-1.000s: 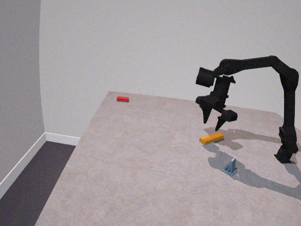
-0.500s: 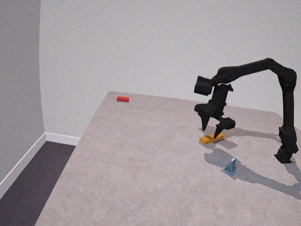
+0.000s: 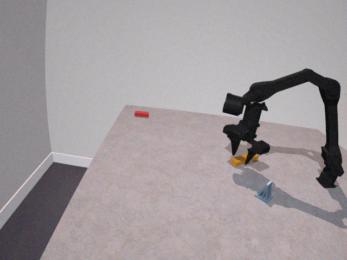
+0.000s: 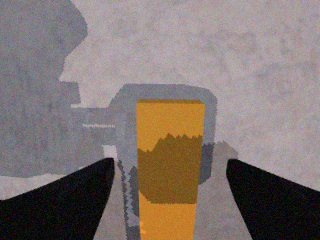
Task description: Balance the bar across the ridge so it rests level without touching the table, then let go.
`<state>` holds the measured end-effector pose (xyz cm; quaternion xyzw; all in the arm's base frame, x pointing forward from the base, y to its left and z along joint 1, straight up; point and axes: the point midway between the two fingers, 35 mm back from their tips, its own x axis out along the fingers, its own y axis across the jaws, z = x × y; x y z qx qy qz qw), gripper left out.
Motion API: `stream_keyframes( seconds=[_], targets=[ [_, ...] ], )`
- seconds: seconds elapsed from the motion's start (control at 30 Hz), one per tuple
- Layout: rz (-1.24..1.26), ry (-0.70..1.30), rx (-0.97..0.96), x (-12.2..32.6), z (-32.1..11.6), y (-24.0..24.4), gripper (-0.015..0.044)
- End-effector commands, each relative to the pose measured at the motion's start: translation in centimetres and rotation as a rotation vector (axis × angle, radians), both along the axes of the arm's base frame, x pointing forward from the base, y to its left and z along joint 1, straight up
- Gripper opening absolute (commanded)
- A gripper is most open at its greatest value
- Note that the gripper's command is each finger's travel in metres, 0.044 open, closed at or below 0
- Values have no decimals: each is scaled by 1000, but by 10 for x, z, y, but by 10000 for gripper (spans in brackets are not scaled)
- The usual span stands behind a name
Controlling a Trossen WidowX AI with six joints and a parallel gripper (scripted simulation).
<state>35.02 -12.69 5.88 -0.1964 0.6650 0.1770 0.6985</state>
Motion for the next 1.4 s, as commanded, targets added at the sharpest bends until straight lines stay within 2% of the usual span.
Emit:
stream_keyframes(
  seconds=[0.0,0.73,0.93,1.17,1.3,1.37],
  targets=[
    [3,17,1,-2,-6,0,315],
    [3,17,1,-2,-6,0,315],
    [0,9,3,-1,-3,1,158],
    [0,9,3,-1,-3,1,111],
    [0,9,3,-1,3,0,6],
    [0,9,3,0,8,0,0]
  ],
)
